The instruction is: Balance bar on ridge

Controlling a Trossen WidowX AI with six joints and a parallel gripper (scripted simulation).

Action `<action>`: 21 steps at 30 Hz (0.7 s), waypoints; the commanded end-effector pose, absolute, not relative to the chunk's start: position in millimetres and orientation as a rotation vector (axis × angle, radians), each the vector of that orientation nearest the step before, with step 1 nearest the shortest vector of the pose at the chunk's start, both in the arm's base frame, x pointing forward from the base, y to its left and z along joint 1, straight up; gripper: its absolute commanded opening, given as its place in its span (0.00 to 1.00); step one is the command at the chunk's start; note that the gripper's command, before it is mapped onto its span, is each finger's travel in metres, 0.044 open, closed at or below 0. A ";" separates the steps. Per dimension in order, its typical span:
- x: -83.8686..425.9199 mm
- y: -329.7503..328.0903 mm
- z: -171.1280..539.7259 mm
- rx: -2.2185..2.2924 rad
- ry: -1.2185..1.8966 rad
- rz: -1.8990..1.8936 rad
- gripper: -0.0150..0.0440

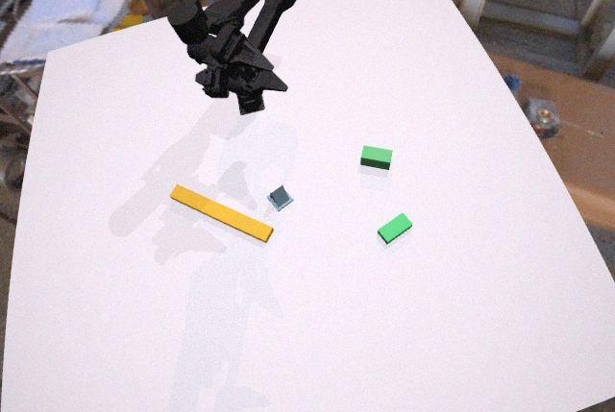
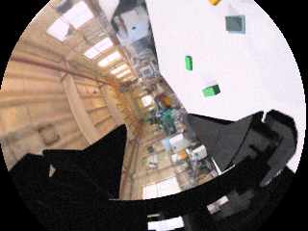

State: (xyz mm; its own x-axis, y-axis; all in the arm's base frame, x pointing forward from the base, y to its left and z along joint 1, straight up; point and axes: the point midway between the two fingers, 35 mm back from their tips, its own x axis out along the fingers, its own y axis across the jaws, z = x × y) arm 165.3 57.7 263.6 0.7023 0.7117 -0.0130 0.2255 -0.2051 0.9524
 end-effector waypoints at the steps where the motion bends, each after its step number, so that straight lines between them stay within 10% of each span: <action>1: 165.7 57.4 263.8 1.761 0.745 0.527 0.89; 21: 210.9 16.5 265.6 1.447 0.555 0.354 0.79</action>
State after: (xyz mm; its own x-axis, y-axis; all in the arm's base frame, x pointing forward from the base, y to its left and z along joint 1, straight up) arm 202.8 24.3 268.7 0.8115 0.5741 -0.1092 0.0998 0.0479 0.9939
